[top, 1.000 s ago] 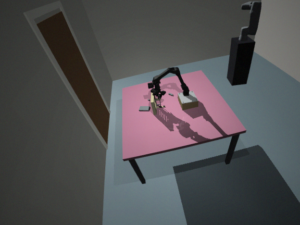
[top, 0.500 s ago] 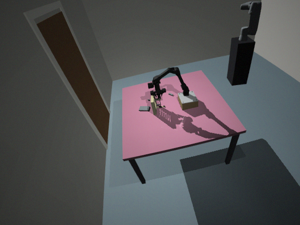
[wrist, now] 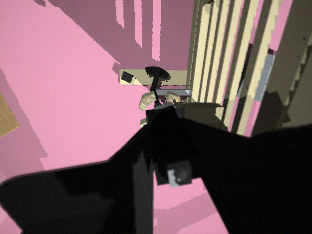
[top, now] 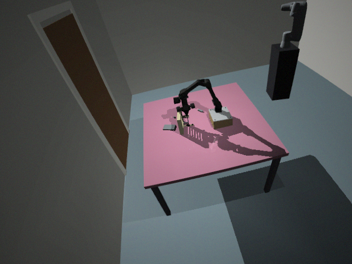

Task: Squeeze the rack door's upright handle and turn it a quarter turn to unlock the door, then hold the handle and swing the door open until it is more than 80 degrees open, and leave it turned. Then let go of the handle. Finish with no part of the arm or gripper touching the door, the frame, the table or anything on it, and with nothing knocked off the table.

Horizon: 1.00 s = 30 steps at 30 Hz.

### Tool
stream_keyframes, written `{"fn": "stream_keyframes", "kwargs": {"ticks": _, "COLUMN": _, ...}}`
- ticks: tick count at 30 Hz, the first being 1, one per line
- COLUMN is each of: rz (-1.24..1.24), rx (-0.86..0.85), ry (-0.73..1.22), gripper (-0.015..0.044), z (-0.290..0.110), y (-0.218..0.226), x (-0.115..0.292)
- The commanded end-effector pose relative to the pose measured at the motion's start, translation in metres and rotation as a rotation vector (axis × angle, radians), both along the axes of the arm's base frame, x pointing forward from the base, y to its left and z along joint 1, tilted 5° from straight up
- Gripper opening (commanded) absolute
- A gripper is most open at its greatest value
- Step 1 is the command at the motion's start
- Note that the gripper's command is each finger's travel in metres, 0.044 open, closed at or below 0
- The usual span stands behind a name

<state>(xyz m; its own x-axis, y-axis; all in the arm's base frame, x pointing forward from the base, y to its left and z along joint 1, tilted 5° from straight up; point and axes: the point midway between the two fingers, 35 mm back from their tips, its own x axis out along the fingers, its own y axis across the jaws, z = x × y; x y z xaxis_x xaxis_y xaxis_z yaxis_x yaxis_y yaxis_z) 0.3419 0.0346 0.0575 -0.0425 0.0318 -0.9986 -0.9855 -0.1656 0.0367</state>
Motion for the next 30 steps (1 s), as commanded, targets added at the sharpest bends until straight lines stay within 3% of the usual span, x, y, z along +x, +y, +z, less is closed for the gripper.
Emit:
{"fn": "stream_keyframes", "kwargs": {"ticks": 1, "rz": 0.002, "rx": -0.001, "ry": 0.000, "gripper": 0.0063, "z": 0.000, "y": 0.000, "x": 0.000}}
{"fn": "stream_keyframes", "kwargs": {"ticks": 9, "rz": 0.002, "rx": -0.001, "ry": 0.000, "gripper": 0.0010, "z": 0.000, "y": 0.000, "x": 0.000}}
{"fn": "stream_keyframes", "kwargs": {"ticks": 30, "rz": -0.331, "rx": -0.015, "ry": 0.012, "gripper": 0.0008, "z": 0.000, "y": 0.007, "x": -0.012}}
